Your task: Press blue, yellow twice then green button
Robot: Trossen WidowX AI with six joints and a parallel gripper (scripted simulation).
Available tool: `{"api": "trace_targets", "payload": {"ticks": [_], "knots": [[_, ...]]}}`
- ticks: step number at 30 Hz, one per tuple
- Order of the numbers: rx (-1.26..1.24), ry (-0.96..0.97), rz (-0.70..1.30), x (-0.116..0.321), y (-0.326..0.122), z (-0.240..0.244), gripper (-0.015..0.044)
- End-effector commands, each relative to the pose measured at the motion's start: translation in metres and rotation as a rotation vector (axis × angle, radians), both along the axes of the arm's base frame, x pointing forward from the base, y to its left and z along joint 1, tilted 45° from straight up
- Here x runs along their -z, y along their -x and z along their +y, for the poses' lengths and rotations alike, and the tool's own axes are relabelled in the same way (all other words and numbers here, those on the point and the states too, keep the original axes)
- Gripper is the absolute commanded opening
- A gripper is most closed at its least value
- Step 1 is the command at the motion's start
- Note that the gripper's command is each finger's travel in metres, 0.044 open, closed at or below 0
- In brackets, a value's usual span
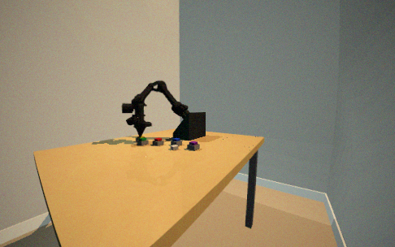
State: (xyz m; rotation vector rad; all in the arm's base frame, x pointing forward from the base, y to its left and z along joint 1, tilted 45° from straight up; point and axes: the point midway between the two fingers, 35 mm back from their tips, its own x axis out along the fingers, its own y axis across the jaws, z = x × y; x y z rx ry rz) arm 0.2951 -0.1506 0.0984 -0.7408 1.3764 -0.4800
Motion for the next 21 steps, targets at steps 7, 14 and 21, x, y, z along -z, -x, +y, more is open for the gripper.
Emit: {"api": "trace_targets", "payload": {"ticks": [7, 14, 21], "knots": [[-0.001, -0.006, 0.007, -0.021, 0.006, 0.023, 0.0020], [-0.001, -0.006, 0.007, -0.014, 0.004, 0.017, 0.0020], [-0.001, -0.005, 0.007, -0.007, 0.003, 0.009, 0.0020]]}}
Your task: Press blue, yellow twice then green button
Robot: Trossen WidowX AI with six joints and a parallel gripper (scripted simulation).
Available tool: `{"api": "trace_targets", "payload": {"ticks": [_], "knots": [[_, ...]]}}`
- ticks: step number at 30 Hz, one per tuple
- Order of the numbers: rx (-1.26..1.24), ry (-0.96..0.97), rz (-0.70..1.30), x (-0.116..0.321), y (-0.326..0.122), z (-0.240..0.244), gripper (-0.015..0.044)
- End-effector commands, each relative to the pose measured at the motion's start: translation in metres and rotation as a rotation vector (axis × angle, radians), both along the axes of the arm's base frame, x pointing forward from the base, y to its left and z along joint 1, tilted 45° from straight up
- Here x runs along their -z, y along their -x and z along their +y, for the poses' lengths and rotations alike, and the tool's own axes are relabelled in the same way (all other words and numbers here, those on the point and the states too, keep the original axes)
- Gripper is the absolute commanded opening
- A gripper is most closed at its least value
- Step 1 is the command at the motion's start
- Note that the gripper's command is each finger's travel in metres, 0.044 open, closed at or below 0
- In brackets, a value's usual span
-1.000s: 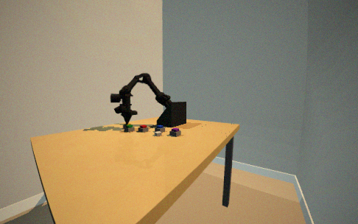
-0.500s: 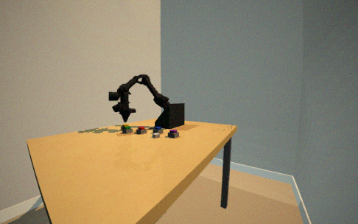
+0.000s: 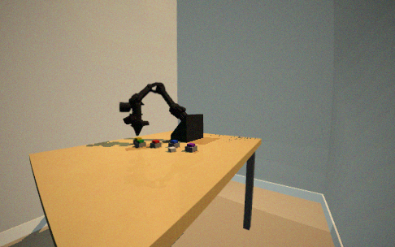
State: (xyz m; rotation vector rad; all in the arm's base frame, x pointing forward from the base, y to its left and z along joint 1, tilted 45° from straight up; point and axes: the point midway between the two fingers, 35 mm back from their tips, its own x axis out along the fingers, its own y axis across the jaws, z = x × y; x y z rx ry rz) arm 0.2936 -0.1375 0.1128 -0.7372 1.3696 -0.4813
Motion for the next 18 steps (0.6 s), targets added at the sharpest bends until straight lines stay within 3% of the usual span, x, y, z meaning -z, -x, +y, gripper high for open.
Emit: {"api": "trace_targets", "payload": {"ticks": [1, 18], "knots": [[-0.001, -0.004, 0.014, 0.0090, 0.0009, -0.0054, 0.0020], [-0.001, -0.002, 0.014, 0.0173, -0.0003, -0.0140, 0.0020]]}}
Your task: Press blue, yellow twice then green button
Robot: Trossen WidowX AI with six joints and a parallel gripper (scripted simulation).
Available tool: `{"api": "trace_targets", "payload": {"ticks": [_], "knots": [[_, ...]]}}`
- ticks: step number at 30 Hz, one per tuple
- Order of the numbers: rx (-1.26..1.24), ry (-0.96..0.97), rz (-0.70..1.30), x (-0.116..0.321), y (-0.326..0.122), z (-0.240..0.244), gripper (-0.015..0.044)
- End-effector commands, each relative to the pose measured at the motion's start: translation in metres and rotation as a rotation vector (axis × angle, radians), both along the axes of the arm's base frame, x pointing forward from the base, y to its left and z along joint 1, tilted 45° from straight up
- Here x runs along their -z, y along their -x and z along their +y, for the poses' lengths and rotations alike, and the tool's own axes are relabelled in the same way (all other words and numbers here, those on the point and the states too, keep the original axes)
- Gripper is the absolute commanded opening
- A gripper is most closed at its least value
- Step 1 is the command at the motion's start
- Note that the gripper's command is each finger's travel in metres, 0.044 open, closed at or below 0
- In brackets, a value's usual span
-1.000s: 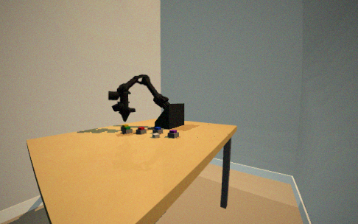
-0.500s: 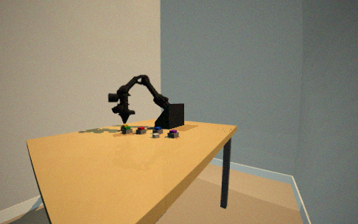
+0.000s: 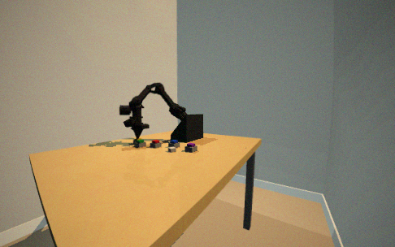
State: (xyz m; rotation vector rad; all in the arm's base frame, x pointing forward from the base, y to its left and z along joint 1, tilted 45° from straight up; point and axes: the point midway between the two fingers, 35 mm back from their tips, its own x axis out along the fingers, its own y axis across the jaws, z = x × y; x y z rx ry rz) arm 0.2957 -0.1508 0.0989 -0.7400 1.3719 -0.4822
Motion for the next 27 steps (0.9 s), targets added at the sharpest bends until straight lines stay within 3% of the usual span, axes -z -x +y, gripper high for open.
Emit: {"api": "trace_targets", "payload": {"ticks": [1, 12, 27], "knots": [[-0.001, -0.005, 0.011, 0.003, 0.002, -0.001, 0.0020], [-0.001, -0.005, 0.011, 0.003, 0.002, -0.001, 0.0020], [-0.005, -0.010, 0.017, -0.055, 0.013, 0.059, 0.0020]]}}
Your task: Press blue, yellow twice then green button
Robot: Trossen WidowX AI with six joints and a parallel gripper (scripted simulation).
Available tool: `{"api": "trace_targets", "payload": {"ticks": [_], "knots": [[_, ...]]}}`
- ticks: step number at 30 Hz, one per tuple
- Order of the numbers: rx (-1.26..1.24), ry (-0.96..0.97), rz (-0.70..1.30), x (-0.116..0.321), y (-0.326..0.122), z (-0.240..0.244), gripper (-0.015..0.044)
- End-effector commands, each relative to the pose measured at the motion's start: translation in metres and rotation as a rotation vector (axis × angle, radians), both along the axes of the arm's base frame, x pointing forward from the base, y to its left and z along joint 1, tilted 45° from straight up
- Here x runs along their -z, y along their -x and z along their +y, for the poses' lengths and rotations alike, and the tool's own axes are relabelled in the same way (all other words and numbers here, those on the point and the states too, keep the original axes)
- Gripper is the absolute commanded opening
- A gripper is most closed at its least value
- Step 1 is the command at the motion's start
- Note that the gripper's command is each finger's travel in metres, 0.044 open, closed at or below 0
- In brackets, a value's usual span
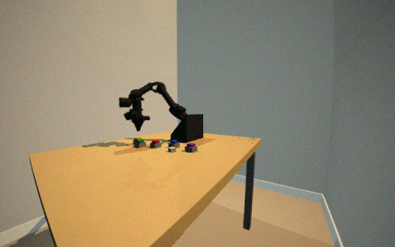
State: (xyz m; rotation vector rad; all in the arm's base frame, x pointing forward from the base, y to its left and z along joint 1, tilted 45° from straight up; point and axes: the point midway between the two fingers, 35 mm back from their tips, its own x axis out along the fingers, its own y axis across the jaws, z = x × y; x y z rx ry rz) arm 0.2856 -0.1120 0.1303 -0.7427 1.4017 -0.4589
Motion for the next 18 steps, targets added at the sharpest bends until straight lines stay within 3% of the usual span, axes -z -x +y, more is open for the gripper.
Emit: {"api": "trace_targets", "payload": {"ticks": [1, 7, 13, 18], "knots": [[0.002, 0.003, -0.018, -0.028, 0.004, 0.024, 0.0020], [0.004, 0.002, -0.019, -0.030, 0.004, 0.029, 0.0020], [0.004, -0.004, -0.019, 0.020, -0.021, 0.085, 0.0020], [0.004, -0.002, -0.019, 0.026, -0.022, 0.092, 0.0020]]}}
